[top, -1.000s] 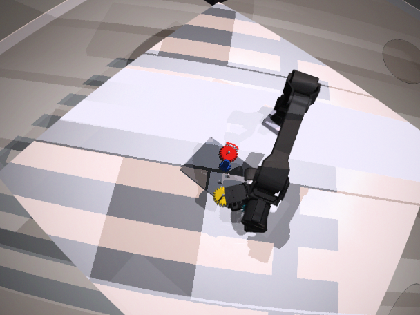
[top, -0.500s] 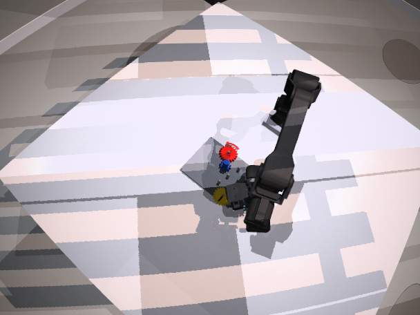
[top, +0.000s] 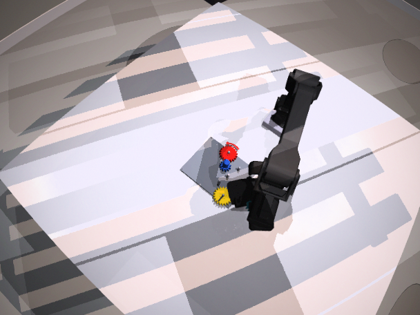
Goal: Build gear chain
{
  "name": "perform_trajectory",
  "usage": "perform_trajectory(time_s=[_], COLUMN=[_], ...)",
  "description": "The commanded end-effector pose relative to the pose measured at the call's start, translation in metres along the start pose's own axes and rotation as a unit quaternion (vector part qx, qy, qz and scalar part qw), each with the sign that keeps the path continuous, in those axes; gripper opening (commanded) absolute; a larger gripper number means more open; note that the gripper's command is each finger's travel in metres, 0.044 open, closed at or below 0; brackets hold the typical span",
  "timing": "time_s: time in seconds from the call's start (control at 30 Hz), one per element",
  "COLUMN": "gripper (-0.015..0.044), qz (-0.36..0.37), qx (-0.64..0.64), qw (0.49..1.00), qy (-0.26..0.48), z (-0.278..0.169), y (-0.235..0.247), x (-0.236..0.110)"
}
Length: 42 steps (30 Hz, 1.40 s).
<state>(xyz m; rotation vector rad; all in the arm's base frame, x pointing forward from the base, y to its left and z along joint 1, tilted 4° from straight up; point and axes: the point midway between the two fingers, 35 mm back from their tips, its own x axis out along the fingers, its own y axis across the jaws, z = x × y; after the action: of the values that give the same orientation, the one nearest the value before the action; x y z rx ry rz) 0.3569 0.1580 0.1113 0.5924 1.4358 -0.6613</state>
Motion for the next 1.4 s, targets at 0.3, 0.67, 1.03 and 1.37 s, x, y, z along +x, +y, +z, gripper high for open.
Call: perform_trajectory(time_s=[0.3,0.67,1.03,1.37], gripper=[0.0000,0.0000,0.0000,0.0000], qz=[0.003,0.003,0.003,0.003], qx=[0.002,0.002,0.002,0.002], qw=[1.000,1.000,1.000,1.000], qy=[-0.001,-0.001,-0.001,-0.001], z=[-0.001,-0.003,-0.003,0.008], y=[-0.002,-0.006,-0.010,-0.019], x=[-0.029,-0.052,-0.064,-0.055])
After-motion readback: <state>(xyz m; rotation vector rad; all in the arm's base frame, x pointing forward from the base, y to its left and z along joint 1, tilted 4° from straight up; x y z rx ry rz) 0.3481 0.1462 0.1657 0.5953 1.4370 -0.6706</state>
